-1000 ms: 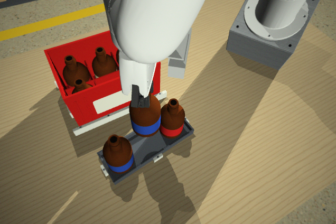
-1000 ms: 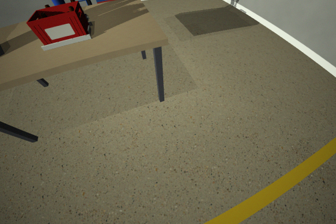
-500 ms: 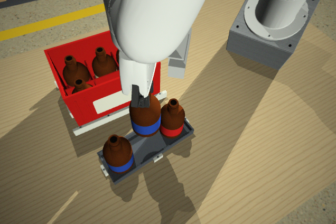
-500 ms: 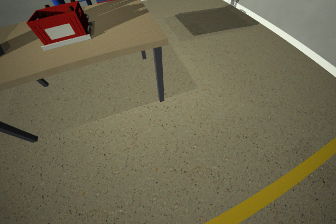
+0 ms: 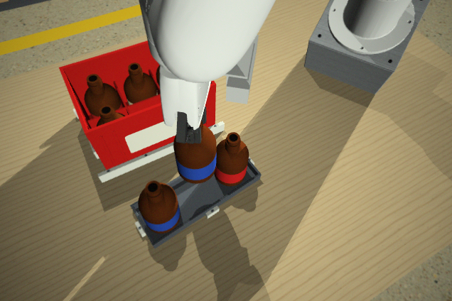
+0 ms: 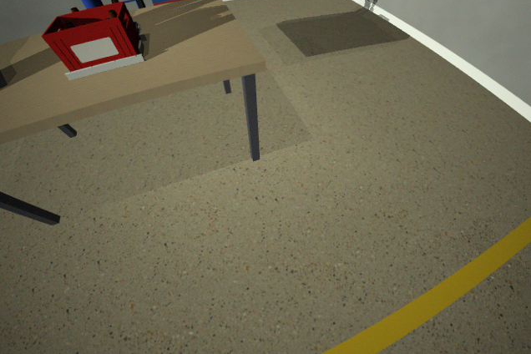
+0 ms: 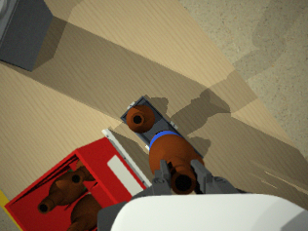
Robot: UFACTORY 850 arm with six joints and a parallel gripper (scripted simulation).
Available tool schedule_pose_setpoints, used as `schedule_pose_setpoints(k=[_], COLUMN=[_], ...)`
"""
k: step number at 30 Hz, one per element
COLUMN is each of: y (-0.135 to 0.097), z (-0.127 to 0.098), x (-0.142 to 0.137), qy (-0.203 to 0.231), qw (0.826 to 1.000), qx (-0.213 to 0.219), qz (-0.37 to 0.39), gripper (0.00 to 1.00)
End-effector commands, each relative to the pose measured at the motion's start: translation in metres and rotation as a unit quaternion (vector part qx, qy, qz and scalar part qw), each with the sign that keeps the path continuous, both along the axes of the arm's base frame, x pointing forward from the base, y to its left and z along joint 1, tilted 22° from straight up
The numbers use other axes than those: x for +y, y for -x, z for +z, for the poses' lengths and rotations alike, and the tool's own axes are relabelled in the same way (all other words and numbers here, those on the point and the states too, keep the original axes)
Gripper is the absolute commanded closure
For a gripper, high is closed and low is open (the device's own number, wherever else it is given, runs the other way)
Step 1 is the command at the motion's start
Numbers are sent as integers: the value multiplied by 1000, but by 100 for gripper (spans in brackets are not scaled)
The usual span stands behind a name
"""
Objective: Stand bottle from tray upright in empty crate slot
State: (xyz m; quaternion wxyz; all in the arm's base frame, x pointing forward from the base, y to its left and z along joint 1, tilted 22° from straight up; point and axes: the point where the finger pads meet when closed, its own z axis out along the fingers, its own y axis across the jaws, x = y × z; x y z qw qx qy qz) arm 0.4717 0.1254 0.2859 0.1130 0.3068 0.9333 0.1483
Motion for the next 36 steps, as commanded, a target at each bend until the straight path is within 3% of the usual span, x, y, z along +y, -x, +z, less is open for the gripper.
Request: schedule_pose_setpoints(k=[1, 36], y=[0, 10], z=[3, 33], x=[0, -7], qy=[0, 0], qw=[1000, 1000], qx=[-1, -1], qz=[0, 0], gripper=[100, 100])
